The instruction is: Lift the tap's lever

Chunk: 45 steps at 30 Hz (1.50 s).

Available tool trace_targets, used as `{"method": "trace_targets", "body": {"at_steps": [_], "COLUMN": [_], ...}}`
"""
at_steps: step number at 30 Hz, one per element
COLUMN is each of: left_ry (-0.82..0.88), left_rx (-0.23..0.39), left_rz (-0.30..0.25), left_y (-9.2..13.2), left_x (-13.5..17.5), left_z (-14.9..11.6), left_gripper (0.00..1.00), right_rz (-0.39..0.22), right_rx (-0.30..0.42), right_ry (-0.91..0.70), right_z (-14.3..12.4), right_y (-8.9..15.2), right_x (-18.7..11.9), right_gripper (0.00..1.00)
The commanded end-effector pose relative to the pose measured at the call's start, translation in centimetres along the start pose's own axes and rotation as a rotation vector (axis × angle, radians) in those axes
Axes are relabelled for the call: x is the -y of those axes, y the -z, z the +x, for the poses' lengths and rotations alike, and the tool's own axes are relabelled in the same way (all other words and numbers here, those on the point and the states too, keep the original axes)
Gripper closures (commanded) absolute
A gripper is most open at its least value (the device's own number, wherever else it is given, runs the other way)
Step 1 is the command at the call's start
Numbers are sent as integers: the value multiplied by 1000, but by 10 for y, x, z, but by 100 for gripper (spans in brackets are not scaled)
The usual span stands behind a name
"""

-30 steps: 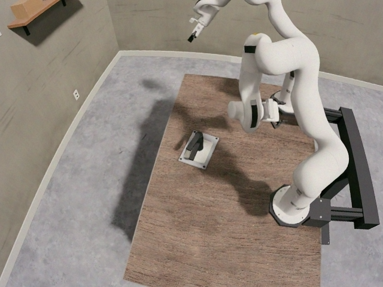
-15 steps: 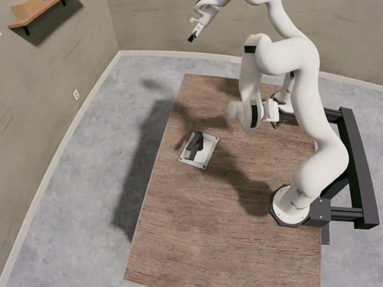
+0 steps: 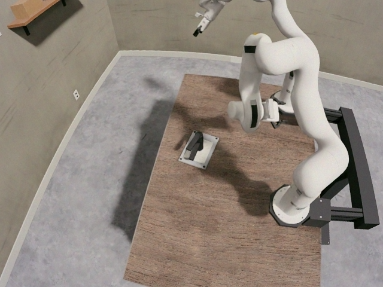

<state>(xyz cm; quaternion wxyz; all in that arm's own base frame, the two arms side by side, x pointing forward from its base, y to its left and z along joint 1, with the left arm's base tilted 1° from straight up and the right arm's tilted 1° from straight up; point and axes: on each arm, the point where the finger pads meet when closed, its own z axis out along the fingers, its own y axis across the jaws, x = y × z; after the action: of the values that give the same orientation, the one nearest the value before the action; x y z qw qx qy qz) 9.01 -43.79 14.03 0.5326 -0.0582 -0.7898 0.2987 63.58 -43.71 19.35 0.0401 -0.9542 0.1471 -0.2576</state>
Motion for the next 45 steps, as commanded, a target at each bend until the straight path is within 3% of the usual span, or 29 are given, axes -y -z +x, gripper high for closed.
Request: {"method": "trace_targets", "body": {"at_steps": [1,10,12,13,24,27,29,30,44,45], "left_ry": [-1,-1,-1,-1,-1,-1,-1,-1,-1,-1], "left_rx": [0,0,0,0,0,0,0,0,0,0], "left_rz": [0,0,0,0,0,0,0,0,0,0], "left_y": [0,0,0,0,0,0,0,0,0,0], "left_x": [1,1,1,1,1,1,1,1,1,1], "left_z": [0,0,0,0,0,0,0,0,0,0], "left_gripper": [0,0,0,0,0,0,0,0,0,0], "right_rz": [-8,-45,-45,-52,-119,-144,-144,-157,-290,-290], "right_rx": [7,45,45,52,110,129,129,139,224,224], "right_ry": [-70,-270,-270,-297,-509,-575,-575,-609,-905,-905], "right_z": [-9,-45,-45,-58,-118,-138,-138,-157,-260,-260], "right_y": [49,140,140,167,262,290,290,316,430,430], "right_x": [-29,-76,-76,-88,-120,-126,-126,-131,-131,-131], "right_gripper": [0,0,0,0,0,0,0,0,0,0]}}
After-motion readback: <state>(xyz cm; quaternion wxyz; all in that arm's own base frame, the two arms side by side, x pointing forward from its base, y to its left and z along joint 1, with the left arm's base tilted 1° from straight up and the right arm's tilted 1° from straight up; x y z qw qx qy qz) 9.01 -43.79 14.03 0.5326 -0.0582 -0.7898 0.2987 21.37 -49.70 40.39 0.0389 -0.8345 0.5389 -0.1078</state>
